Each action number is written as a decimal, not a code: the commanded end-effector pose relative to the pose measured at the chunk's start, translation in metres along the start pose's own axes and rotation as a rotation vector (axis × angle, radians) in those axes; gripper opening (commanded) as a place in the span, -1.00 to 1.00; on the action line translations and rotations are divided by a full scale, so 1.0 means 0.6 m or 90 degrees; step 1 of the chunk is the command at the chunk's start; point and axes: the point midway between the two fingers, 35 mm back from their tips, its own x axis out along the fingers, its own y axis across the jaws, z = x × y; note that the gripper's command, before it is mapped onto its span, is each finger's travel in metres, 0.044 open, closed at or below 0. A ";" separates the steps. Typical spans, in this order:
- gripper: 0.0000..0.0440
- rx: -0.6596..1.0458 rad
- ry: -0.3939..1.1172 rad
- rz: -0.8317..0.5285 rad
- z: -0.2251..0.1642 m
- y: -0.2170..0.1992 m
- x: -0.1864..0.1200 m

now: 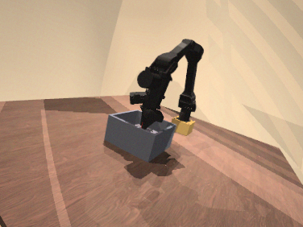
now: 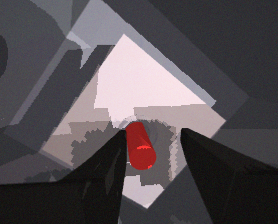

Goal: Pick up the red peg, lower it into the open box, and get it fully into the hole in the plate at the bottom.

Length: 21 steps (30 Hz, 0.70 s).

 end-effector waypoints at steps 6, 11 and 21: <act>0.76 0.007 -0.005 0.047 0.062 0.039 -0.011; 1.00 0.005 0.014 0.067 0.081 0.061 -0.023; 1.00 -0.005 0.016 0.133 0.114 0.116 -0.059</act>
